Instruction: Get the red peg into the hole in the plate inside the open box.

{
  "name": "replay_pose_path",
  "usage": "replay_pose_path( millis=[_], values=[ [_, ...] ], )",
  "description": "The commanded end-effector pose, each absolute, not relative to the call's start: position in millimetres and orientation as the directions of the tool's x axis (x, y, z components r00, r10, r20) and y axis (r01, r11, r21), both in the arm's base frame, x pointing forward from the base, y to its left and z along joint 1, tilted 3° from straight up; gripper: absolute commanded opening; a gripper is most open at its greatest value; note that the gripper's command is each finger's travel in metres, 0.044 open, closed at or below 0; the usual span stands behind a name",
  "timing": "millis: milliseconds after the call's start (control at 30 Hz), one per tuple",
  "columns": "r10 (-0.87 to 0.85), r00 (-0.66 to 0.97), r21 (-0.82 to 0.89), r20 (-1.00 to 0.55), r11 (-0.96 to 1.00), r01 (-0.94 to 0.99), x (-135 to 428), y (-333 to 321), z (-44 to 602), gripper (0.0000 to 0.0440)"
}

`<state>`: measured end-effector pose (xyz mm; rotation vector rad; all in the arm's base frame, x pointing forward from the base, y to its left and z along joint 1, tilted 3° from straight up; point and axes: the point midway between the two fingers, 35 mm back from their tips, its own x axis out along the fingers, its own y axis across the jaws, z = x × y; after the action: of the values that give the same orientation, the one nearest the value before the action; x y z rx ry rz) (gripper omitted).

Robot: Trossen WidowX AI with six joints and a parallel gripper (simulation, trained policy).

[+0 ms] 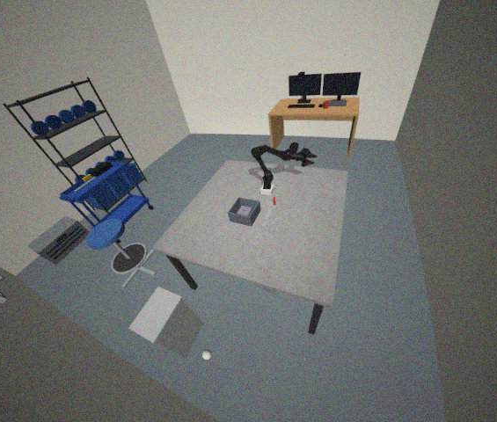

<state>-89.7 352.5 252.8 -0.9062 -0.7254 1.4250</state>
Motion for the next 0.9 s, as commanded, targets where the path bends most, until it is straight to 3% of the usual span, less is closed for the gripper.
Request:
replay_pose_path(
  millis=[0, 400, 867],
  values=[
    [0.976, 0.111, -0.807, -0.189, -0.090, -0.584, -61, 351, 234, 0.0440],
    [0.864, 0.295, -0.605, -0.408, -0.014, -0.796, 14, 332, 191, 0.0440],
    [0.665, 0.434, -0.357, -0.607, 0.260, -0.897, 78, 289, 155, 0.0440]
  ],
)
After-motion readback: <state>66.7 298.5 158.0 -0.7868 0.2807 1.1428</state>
